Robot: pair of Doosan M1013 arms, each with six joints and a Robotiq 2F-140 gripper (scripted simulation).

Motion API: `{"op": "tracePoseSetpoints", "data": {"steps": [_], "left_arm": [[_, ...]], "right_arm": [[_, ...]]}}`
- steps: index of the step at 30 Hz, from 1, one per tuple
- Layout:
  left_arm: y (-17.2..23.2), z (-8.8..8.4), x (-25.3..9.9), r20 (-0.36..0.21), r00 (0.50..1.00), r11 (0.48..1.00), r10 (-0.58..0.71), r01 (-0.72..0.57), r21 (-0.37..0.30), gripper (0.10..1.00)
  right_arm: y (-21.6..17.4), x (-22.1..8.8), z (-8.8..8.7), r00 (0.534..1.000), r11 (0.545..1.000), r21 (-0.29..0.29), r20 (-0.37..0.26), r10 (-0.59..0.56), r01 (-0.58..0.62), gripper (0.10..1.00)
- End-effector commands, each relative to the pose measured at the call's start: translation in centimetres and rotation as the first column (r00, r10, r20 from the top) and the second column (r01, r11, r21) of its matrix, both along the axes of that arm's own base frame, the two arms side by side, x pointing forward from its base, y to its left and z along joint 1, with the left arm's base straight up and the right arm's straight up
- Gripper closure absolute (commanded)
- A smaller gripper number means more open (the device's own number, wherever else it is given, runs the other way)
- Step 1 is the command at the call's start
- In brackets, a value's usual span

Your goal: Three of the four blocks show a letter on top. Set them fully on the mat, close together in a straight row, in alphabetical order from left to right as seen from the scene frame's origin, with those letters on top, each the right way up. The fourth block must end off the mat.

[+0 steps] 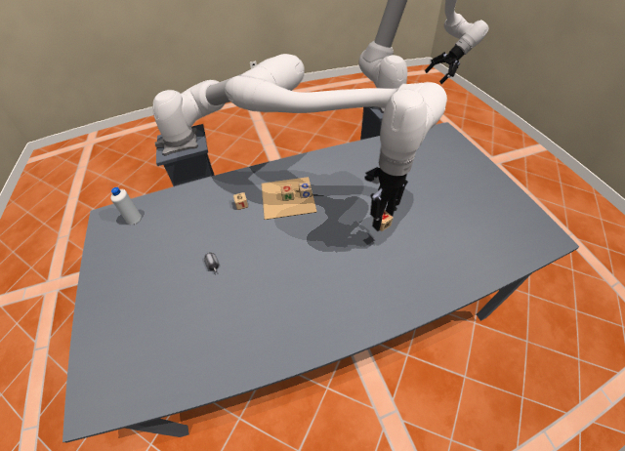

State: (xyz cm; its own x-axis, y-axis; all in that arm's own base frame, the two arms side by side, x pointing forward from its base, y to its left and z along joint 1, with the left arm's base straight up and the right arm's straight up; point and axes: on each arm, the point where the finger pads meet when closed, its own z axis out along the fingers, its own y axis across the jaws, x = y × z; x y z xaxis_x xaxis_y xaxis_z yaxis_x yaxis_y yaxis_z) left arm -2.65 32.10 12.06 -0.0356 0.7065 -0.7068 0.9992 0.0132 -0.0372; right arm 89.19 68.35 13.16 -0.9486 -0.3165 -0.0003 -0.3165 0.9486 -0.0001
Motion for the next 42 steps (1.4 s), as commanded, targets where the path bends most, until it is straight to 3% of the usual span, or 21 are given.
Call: {"op": "tracePoseSetpoints", "data": {"steps": [1, 9, 13, 15, 18, 22, 30, 32, 33, 37, 38, 42], "left_arm": [[0.0, 0.0, 0.0, 0.000, 1.000, 1.000, 0.000, 0.000, 0.001, 0.098], [0.0, 0.0, 0.0, 0.000, 1.000, 1.000, 0.000, 0.000, 0.001, 0.098], [0.0, 0.0, 0.0, 0.000, 1.000, 1.000, 0.000, 0.000, 0.001, 0.098], [0.0, 0.0, 0.0, 0.000, 1.000, 1.000, 0.000, 0.000, 0.001, 0.098], [0.0, 0.0, 0.0, 0.000, 1.000, 1.000, 0.000, 0.000, 0.001, 0.098], [0.0, 0.0, 0.0, 0.000, 1.000, 1.000, 0.000, 0.000, 0.001, 0.098], [0.0, 0.0, 0.0, 0.000, 1.000, 1.000, 0.000, 0.000, 0.001, 0.098], [0.0, 0.0, 0.0, 0.000, 1.000, 1.000, 0.000, 0.000, 0.001, 0.098], [0.0, 0.0, 0.0, 0.000, 1.000, 1.000, 0.000, 0.000, 0.001, 0.098], [0.0, 0.0, 0.0, 0.000, 1.000, 1.000, 0.000, 0.000, 0.001, 0.098], [0.0, 0.0, 0.0, 0.000, 1.000, 1.000, 0.000, 0.000, 0.001, 0.098], [0.0, 0.0, 0.0, 0.000, 1.000, 1.000, 0.000, 0.000, 0.001, 0.098]], "right_arm": [[0.0, 0.0, 0.2, 1.000, 1.000, 0.001, 0.001, 0.000, 0.000, 0.768], [-0.5, -0.2, 0.6, 1.000, 1.000, 0.001, 0.001, 0.031, -0.031, 0.768], [-2.7, -1.3, 1.8, 0.989, 0.989, 0.001, 0.001, 0.147, -0.147, 0.768], [-2.7, -1.3, 1.8, 0.989, 0.989, 0.001, 0.001, 0.147, -0.147, 0.768], [-5.9, -3.5, 2.9, 0.957, 0.957, 0.001, 0.001, 0.290, -0.290, 0.768], [-10.3, -7.4, 3.5, 0.867, 0.867, -0.001, -0.002, 0.498, -0.498, 0.768], [-16.7, -14.5, 2.8, 0.655, 0.655, -0.003, -0.043, 0.755, -0.756, 0.768], [-16.7, -14.5, 2.8, 0.655, 0.655, -0.003, -0.043, 0.755, -0.756, 0.768], [-19.0, -17.2, 2.5, 0.563, 0.563, 0.001, -0.026, 0.826, -0.827, 0.768], [-21.8, -20.6, 1.9, 0.438, 0.438, 0.000, -0.006, 0.899, -0.899, 0.768], [-22.6, -21.5, 1.7, 0.418, 0.418, -0.001, 0.001, 0.909, -0.909, 0.768], [-25.8, -25.3, 1.2, 0.411, 0.411, -0.001, 0.001, 0.912, -0.912, 0.768]]}}
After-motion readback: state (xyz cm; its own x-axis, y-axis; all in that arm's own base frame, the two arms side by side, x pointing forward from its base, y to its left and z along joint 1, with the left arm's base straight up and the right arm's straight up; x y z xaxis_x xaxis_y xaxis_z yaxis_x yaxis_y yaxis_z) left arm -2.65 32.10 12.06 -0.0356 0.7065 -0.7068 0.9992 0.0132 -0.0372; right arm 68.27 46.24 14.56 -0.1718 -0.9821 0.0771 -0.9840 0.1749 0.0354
